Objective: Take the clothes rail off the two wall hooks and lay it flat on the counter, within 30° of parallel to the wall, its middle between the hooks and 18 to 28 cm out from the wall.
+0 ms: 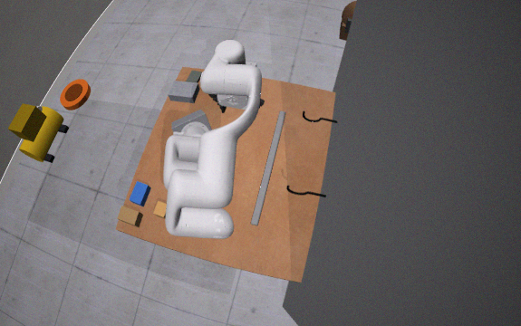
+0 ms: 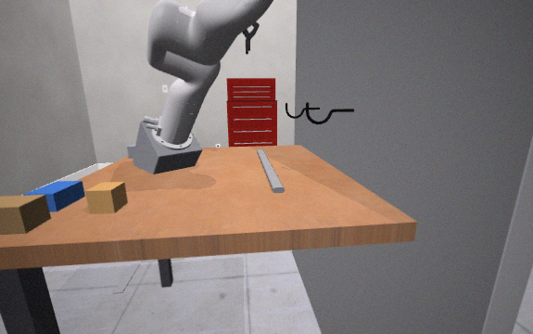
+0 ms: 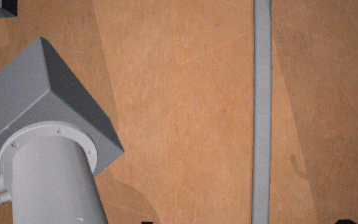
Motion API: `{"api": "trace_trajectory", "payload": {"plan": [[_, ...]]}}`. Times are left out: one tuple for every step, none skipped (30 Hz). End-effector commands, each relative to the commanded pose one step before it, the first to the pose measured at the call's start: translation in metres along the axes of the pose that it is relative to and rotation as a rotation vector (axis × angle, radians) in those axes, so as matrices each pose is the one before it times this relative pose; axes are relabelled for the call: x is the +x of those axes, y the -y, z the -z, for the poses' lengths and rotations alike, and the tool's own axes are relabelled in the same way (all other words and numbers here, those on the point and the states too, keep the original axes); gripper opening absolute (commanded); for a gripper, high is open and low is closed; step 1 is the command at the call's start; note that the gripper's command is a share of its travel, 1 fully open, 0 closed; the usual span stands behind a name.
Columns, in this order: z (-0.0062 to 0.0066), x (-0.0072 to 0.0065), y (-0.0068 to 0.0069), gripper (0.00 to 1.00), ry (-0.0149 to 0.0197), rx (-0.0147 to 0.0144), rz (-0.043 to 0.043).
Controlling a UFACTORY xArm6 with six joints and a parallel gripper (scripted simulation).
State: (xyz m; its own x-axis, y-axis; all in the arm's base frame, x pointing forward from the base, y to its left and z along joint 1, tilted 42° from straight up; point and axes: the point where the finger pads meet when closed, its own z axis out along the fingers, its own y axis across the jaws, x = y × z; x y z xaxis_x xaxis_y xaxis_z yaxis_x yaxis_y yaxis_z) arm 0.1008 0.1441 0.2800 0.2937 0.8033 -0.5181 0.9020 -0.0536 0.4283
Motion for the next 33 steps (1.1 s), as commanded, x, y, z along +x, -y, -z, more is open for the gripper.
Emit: {"api": "trace_trajectory", "payload": {"plan": [[0.01112, 0.00018, 0.00451, 1.00, -0.00071, -0.00028, -0.00155], [0.00306, 0.00001, 0.00139, 1.00, 0.00001, 0.00001, 0.00001], [0.00303, 0.00000, 0.00138, 1.00, 0.00000, 0.00001, 0.00001], [0.00303, 0.00000, 0.00138, 1.00, 0.00000, 0.00001, 0.00001], [0.00303, 0.00000, 0.00138, 1.00, 0.00000, 0.00001, 0.00001], [0.00303, 0.00000, 0.00138, 1.00, 0.00000, 0.00001, 0.00001], [0.00303, 0.00000, 0.00138, 1.00, 0.00000, 0.00001, 0.00001], [0.00303, 0.00000, 0.00138, 1.00, 0.00000, 0.00001, 0.00001], [0.00083, 0.00000, 0.00038, 1.00, 0.00000, 0.00000, 0.00000], [0.00001, 0.00000, 0.00000, 1.00, 0.00000, 0.00000, 0.00000], [0.00001, 0.00000, 0.00000, 1.00, 0.00000, 0.00000, 0.00000], [0.00001, 0.00000, 0.00000, 1.00, 0.00000, 0.00000, 0.00000], [0.00001, 0.00000, 0.00000, 1.00, 0.00000, 0.00000, 0.00000], [0.00000, 0.00000, 0.00000, 1.00, 0.00000, 0.00000, 0.00000], [0.00000, 0.00000, 0.00000, 1.00, 0.00000, 0.00000, 0.00000], [0.00000, 0.00000, 0.00000, 1.00, 0.00000, 0.00000, 0.00000], [0.00000, 0.00000, 0.00000, 1.00, 0.00000, 0.00000, 0.00000], [0.00000, 0.00000, 0.00000, 1.00, 0.00000, 0.00000, 0.00000], [-0.00003, 0.00000, -0.00001, 1.00, -0.00001, 0.00000, 0.00000], [0.00001, 0.00000, 0.00000, 1.00, 0.00000, 0.00000, 0.00000], [0.00001, 0.00000, 0.00000, 1.00, 0.00000, 0.00000, 0.00000], [0.00000, 0.00000, 0.00000, 1.00, 0.00000, 0.00000, 0.00000], [0.00000, 0.00000, 0.00000, 1.00, 0.00000, 0.00000, 0.00000], [0.00000, 0.00000, 0.00000, 1.00, 0.00000, 0.00000, 0.00000], [0.00000, 0.00000, 0.00000, 1.00, 0.00000, 0.00000, 0.00000], [0.00000, 0.00000, 0.00000, 1.00, 0.00000, 0.00000, 0.00000], [-0.00007, -0.00001, -0.00003, 1.00, 0.00002, 0.00004, -0.00005], [0.00002, 0.00000, 0.00001, 1.00, 0.00000, -0.00001, 0.00001], [0.00000, 0.00000, 0.00000, 1.00, 0.00000, 0.00000, 0.00000], [0.00000, 0.00000, 0.00000, 1.00, 0.00000, 0.00000, -0.00001], [0.00000, 0.00000, 0.00000, 1.00, 0.00000, 0.00000, -0.00001], [0.00000, 0.00000, 0.00000, 1.00, 0.00000, 0.00000, 0.00000], [0.00000, 0.00000, 0.00000, 1.00, 0.00000, 0.00000, 0.00000]]}}
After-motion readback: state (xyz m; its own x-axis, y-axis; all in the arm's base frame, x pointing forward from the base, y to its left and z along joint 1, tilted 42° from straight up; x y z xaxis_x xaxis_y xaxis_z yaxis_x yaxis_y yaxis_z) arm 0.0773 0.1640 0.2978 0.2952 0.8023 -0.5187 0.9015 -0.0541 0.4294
